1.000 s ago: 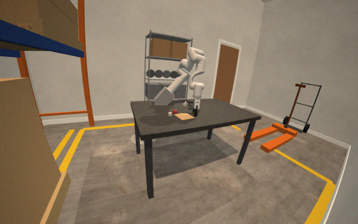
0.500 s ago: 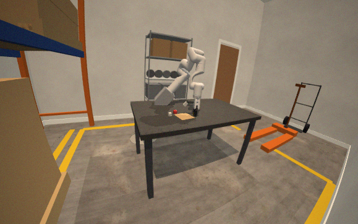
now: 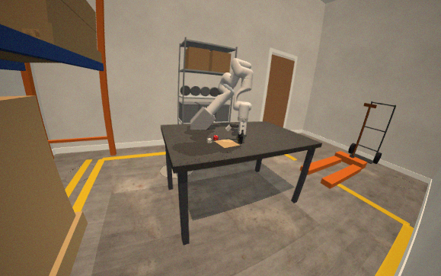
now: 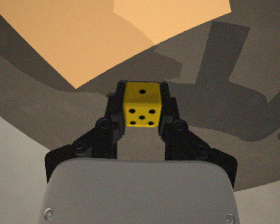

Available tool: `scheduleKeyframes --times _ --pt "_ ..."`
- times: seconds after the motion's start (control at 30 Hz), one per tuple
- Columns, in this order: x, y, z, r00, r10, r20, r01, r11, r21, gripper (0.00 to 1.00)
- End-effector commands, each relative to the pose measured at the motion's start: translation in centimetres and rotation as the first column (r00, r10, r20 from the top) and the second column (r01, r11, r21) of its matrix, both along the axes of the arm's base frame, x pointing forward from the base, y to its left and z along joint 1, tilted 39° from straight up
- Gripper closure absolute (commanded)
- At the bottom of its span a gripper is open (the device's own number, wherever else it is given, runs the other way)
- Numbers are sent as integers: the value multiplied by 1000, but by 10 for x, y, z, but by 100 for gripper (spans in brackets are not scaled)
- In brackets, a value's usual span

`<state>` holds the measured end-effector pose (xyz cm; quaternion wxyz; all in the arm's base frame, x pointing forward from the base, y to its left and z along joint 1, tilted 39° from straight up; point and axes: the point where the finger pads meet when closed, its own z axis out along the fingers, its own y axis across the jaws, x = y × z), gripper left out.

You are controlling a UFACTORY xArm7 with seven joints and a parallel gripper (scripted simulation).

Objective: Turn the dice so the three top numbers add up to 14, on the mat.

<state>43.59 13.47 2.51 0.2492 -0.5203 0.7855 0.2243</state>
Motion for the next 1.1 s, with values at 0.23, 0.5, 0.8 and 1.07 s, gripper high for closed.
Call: scheduleKeyframes --times 0.23,0.5,0.8,1.07 --pt "1 -1 1 1000 -2 2 2 1000 -1 73" --pt "-3 -16 19 1000 -2 2 2 1000 -1 73" --pt "-13 -53 66 1000 -2 2 2 1000 -1 73" --pt "-15 -62 78 1000 -2 2 2 1000 -1 73"
